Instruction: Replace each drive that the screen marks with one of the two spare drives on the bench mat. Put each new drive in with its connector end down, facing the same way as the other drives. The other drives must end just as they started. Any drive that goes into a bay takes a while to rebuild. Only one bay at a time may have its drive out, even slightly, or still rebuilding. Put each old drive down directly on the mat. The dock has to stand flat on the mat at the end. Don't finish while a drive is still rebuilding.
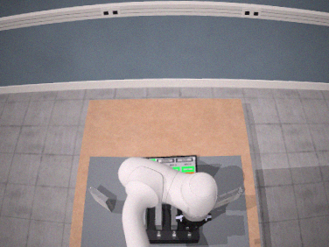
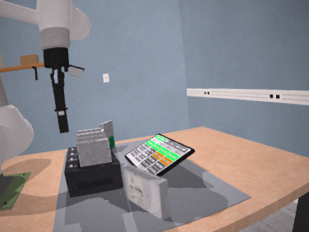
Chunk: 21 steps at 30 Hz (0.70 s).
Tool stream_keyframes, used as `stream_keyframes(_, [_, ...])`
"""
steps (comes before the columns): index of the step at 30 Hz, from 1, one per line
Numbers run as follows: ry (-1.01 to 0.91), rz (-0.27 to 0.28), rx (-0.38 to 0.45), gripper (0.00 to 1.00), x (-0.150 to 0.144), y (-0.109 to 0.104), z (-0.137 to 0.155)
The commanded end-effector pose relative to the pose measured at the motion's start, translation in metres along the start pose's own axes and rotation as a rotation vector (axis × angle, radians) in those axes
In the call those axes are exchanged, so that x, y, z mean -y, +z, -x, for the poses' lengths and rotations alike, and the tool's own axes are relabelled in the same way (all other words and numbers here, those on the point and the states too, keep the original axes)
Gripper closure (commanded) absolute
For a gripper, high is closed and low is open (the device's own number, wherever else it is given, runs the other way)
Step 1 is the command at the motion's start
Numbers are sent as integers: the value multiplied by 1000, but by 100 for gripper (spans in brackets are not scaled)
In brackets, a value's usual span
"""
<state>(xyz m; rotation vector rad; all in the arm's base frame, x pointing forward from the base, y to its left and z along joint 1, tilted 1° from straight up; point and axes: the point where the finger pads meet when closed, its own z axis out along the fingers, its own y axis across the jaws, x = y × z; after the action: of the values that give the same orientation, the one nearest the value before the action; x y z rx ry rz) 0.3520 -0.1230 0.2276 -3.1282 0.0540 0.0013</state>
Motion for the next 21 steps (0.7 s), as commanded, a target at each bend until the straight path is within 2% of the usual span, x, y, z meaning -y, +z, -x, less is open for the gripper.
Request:
stream_keyframes(1, [0,0,-1,90,0,0,0])
stream_keyframes(11, [0,0,-1,90,0,9,0])
stream_keyframes(21, [0,0,-1,90,0,33,-1])
